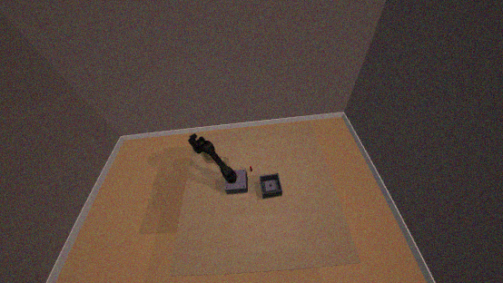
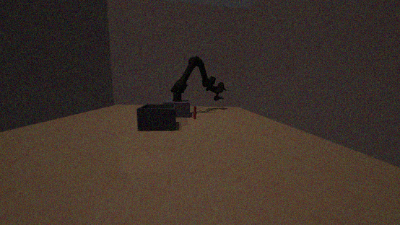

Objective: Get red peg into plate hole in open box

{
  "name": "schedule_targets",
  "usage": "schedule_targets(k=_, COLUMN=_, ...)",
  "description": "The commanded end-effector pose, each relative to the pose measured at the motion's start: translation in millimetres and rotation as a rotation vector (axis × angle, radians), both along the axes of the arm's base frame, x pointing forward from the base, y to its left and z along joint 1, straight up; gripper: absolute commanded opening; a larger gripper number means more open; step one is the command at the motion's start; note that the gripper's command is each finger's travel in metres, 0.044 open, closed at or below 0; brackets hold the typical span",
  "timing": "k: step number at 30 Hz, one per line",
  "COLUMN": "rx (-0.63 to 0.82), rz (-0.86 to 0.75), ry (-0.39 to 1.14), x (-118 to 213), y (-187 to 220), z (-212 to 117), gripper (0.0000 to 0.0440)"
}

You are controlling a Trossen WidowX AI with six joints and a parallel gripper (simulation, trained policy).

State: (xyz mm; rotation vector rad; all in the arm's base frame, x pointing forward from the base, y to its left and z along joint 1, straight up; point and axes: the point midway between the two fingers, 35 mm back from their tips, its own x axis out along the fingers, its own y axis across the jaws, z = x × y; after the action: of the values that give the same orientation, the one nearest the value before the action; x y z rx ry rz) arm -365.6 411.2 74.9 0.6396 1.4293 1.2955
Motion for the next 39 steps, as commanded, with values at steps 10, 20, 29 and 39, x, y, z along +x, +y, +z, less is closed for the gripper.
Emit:
schedule_targets(k=10, rx=-0.148, rz=-0.138, ry=-0.137, x=158.4, y=84.9, z=17.3, gripper=0.0432)
schedule_targets(k=20, rx=-0.265, rz=-0.245, ry=-0.204, x=292.6, y=96.3, z=39.6, gripper=0.0405)
schedule_targets(k=29, rx=-0.349, rz=-0.360, ry=-0.219, x=405.6, y=70.6, z=69.5, gripper=0.0382)
schedule_targets(k=39, rx=-0.419, rz=-0.522, ry=-0.196, x=508.8, y=11.2, z=104.2, gripper=0.0377)
